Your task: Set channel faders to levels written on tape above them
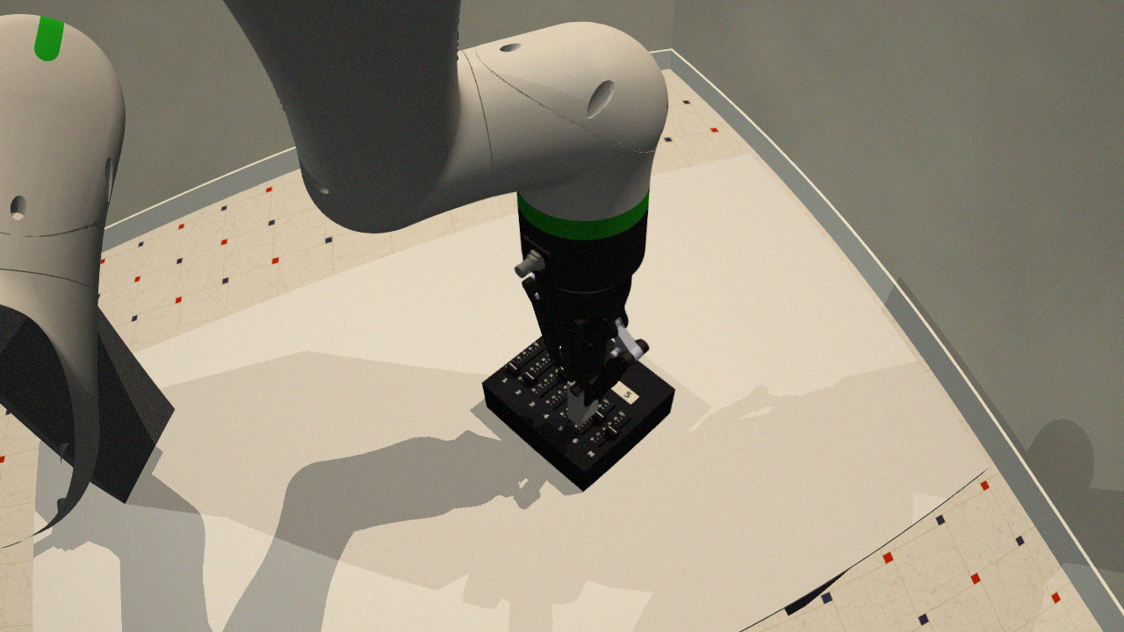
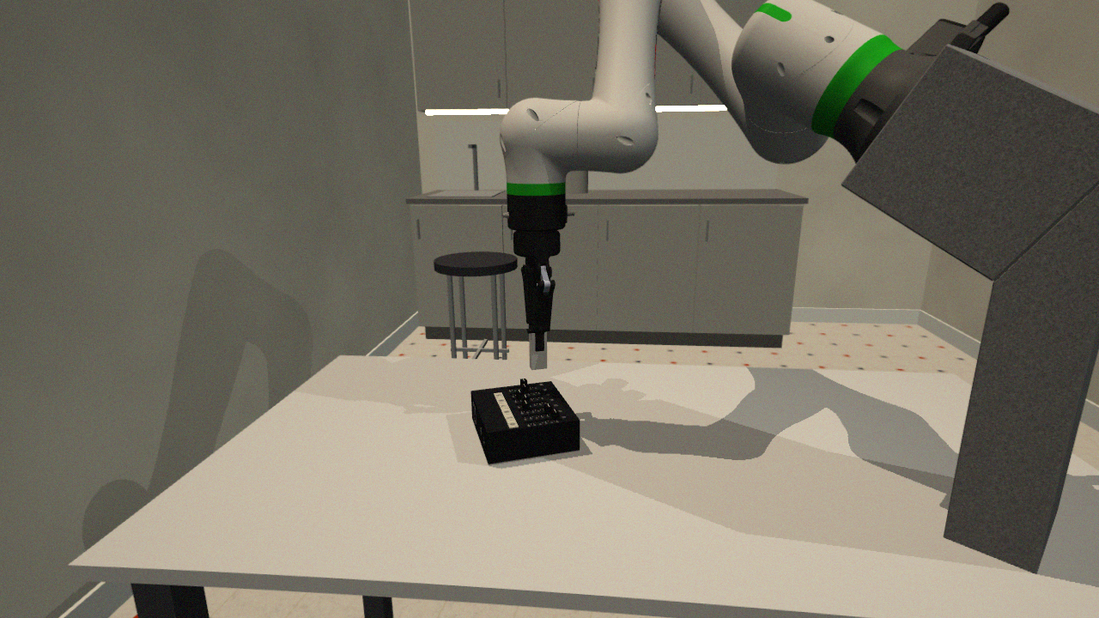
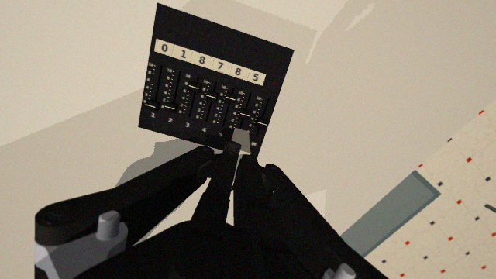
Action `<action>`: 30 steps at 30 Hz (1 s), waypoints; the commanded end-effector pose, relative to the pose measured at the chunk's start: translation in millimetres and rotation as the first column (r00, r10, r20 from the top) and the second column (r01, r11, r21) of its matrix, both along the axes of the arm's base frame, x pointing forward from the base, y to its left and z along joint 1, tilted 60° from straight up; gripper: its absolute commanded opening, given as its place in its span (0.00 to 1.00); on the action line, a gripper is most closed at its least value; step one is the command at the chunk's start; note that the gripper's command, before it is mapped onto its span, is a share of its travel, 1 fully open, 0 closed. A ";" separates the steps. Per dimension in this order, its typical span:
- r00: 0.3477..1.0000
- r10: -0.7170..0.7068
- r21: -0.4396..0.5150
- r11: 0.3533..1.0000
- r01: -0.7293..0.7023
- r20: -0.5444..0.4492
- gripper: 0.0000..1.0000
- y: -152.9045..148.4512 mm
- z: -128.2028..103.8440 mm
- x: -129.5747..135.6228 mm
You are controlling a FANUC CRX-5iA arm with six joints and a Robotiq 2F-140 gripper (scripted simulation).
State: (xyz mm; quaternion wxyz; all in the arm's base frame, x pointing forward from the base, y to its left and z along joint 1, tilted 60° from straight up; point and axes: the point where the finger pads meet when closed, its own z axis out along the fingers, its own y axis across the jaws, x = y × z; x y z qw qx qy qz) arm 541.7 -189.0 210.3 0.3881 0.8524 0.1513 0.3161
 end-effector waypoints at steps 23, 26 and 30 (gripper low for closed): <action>1.000 -0.002 0.000 1.000 0.002 -0.003 1.00 7.5 6.9 -7.7; 1.000 -0.002 0.000 1.000 0.002 -0.003 1.00 12.8 11.6 -13.8; 1.000 -0.002 0.000 1.000 0.002 -0.003 1.00 21.6 19.4 -24.1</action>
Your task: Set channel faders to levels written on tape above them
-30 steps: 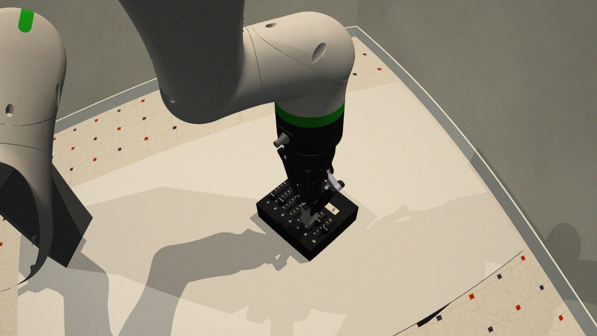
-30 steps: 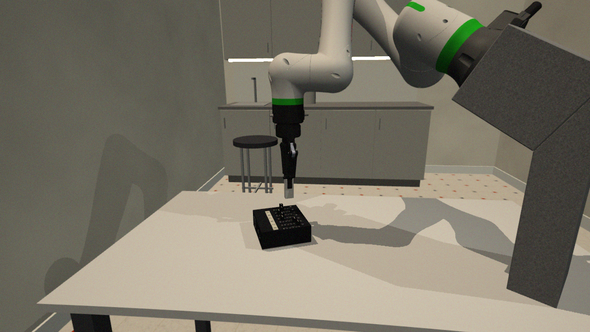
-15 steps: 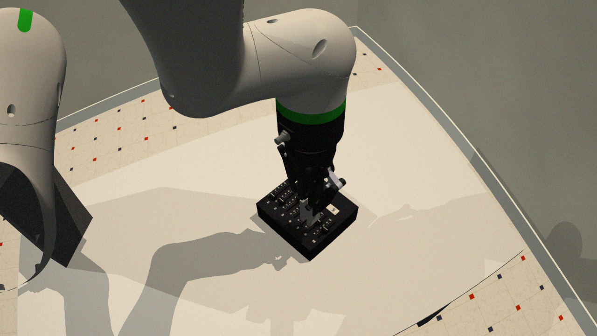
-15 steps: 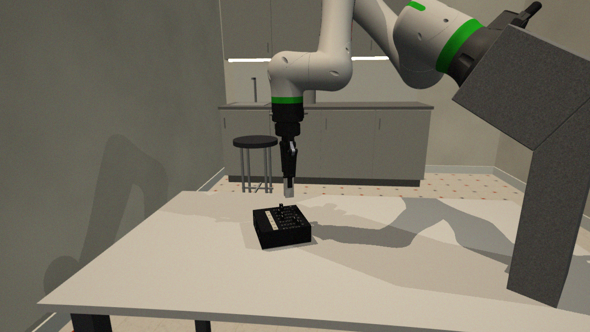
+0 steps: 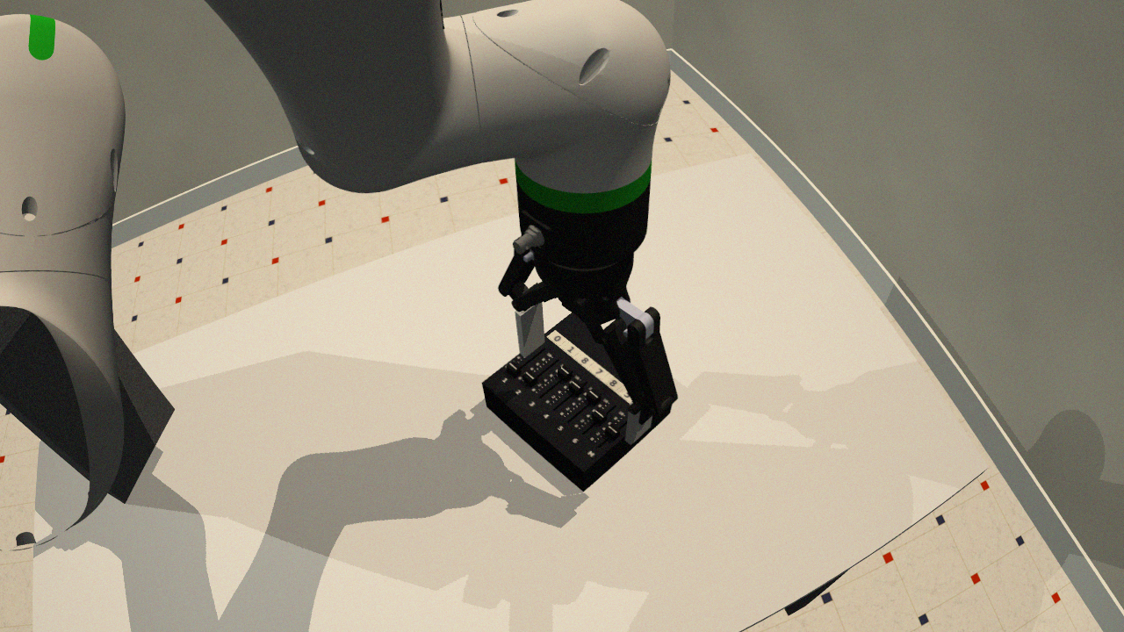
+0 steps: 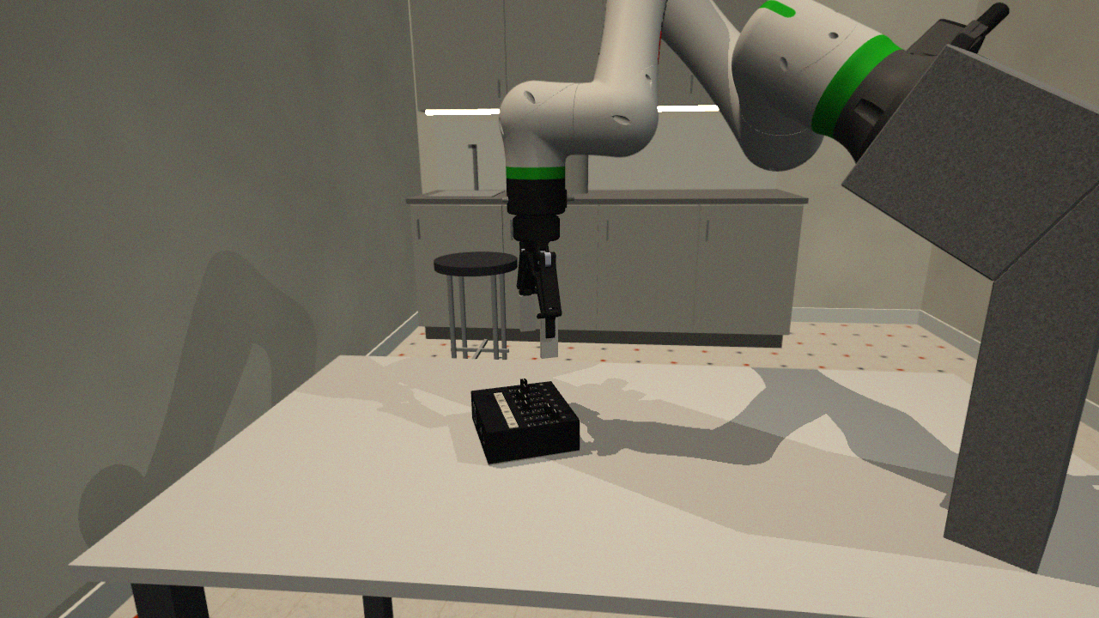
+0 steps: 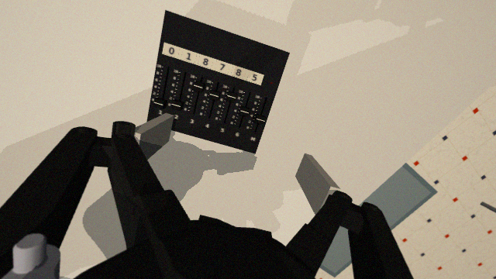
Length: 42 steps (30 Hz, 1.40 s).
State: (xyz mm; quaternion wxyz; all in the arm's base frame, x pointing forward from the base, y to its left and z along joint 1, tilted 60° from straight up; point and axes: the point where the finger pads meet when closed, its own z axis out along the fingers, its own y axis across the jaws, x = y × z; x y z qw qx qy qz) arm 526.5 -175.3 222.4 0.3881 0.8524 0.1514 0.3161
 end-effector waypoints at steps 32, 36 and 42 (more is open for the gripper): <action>1.000 -0.002 0.000 1.000 0.002 -0.003 1.00 26.1 23.4 -29.8; 1.000 -0.002 0.000 1.000 0.002 -0.003 1.00 26.1 23.4 -29.8; 1.000 -0.002 0.000 1.000 0.002 -0.003 1.00 26.1 23.4 -29.8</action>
